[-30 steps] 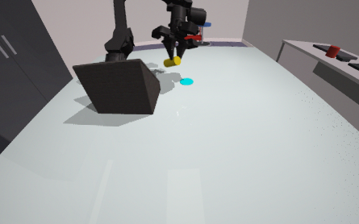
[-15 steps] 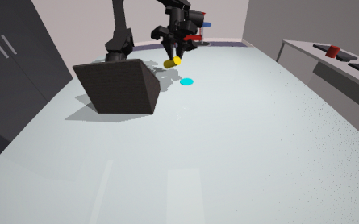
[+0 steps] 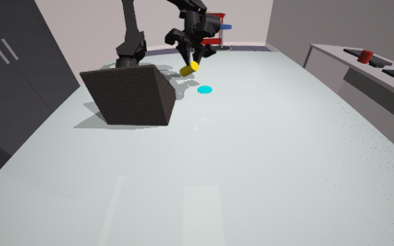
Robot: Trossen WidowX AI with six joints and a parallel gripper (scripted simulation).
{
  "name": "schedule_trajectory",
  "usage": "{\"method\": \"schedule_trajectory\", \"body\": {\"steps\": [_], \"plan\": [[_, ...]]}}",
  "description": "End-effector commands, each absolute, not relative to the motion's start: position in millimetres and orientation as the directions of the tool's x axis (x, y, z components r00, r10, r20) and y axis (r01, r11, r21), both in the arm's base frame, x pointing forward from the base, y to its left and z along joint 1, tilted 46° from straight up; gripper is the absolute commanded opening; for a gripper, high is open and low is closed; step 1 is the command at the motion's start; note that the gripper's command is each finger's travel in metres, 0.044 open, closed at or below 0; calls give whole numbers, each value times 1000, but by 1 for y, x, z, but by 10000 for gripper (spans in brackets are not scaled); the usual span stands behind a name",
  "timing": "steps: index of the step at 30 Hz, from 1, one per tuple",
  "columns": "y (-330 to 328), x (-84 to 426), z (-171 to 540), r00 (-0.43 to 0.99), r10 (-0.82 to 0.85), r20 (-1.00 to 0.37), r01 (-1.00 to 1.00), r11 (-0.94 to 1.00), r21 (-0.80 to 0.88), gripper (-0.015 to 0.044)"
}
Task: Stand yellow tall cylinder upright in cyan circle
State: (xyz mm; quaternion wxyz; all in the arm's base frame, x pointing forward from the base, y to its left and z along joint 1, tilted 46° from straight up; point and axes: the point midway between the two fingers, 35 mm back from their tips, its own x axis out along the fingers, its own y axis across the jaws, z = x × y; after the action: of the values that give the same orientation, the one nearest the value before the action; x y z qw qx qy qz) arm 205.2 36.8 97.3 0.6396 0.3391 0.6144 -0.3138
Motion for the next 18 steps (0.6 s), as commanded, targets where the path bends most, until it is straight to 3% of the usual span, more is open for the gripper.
{"method": "schedule_trajectory", "body": {"steps": [1, 18], "plan": [[36, 206, 97, 66, -17, -998, 824, 565, 45, 105], [35, 206, 99, 125, -111, -986, 839, 543, 45, 105]]}}
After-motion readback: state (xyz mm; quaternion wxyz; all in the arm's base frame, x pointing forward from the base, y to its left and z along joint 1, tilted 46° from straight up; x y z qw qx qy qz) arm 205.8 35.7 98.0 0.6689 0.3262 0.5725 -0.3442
